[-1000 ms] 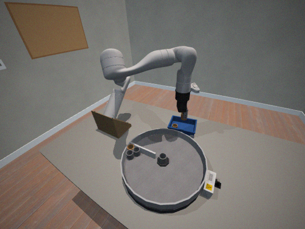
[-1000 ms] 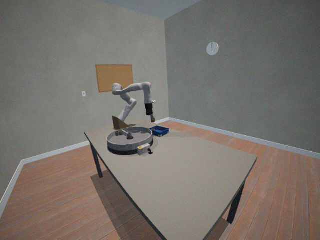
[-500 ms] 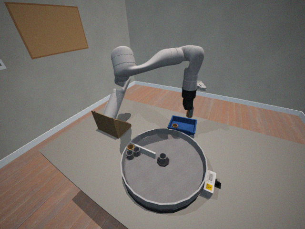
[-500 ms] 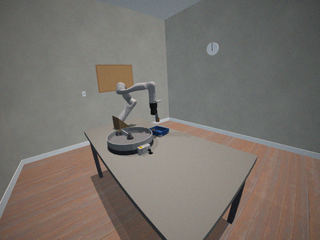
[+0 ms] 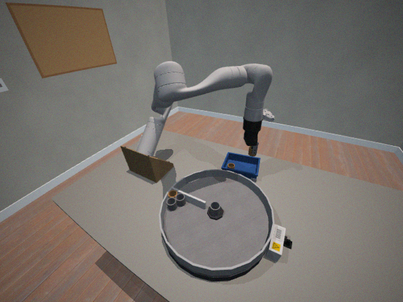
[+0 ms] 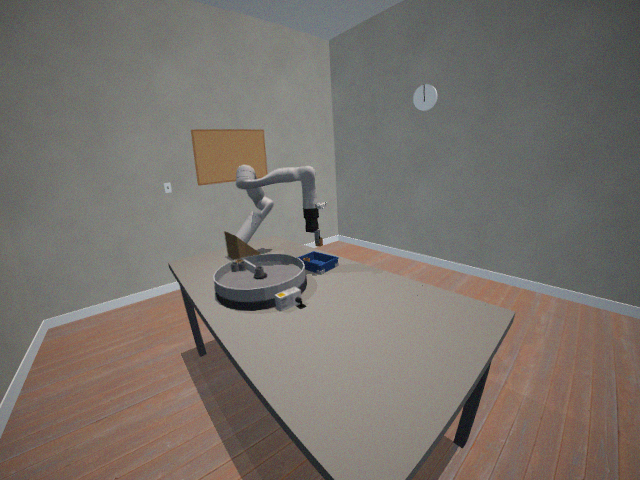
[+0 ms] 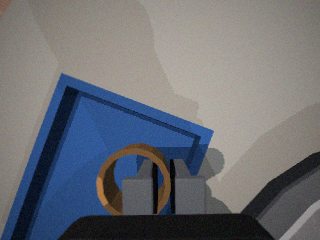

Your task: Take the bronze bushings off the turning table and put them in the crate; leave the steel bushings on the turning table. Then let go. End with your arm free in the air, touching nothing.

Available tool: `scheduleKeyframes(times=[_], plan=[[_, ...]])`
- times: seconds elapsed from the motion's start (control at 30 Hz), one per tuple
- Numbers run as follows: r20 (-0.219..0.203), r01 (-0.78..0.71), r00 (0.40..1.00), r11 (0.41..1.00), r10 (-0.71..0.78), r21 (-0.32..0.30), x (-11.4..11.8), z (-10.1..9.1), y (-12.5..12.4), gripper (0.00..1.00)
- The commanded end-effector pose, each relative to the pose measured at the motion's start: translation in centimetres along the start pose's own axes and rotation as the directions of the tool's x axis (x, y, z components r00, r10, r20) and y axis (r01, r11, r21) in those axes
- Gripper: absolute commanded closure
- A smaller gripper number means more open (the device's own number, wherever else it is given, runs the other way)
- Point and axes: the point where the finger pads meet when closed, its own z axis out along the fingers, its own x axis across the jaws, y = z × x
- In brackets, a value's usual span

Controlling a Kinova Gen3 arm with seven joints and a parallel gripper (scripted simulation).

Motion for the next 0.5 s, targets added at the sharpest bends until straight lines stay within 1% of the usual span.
scheduleKeyframes(times=[0.0, 0.4, 0.47], plan=[[0.008, 0.006, 1.0, 1.0, -0.006, -0.009, -0.3, 1.7, 0.2, 1.0], [0.008, 0.006, 1.0, 1.0, -0.006, -0.009, -0.3, 1.7, 0.2, 1.0], [0.008, 0.007, 1.0, 1.0, -0.007, -0.01, -0.4, 2.9, 0.2, 1.0]])
